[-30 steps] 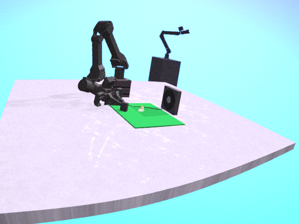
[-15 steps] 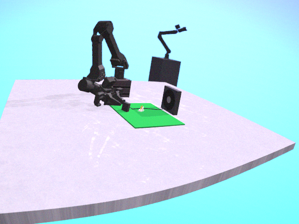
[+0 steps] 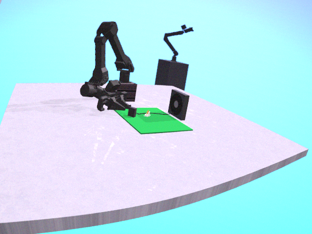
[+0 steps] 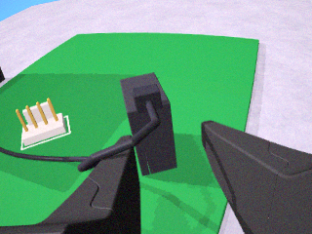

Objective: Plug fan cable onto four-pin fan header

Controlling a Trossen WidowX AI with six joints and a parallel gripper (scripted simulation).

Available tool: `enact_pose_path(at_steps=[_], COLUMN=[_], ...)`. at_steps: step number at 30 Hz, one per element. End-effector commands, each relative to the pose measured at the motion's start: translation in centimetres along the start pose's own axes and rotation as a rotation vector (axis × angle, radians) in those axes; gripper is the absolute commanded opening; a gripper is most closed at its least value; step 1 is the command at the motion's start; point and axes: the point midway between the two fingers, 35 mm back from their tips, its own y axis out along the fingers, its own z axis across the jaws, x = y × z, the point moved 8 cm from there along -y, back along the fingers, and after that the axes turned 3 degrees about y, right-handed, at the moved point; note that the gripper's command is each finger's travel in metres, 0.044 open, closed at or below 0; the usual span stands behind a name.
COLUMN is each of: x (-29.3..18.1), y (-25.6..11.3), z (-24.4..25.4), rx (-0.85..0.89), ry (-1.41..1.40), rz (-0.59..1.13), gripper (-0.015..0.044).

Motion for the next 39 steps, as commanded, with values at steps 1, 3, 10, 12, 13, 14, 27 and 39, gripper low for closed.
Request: enact_pose_path(at_steps=[1, 3, 10, 12, 13, 14, 27, 39], x=[-0.1, -0.2, -0.2, -0.1, -0.1, -0.1, 0.8, 2.4], y=[-0.5, -0.9, -2.1, -2.4, -2.6, -2.8, -5.2, -7.6], z=[-0.3, -0.3, -0.5, -0.5, -0.5, -0.5, -0.3, 0.0], rx=[-0.010, -0.013, -0.019, -0.020, -0.020, -0.020, -0.015, -0.005], ry=[-0.006, -0.006, -0.004, -0.004, -0.004, -0.003, -0.002, -0.003], rz=[0.015, 0.021, 0.039, 0.043, 0.045, 0.046, 0.053, 0.034], gripper=[0.0140, 0.0140, 0.0140, 0.0140, 0.0140, 0.0140, 0.0140, 0.0140])
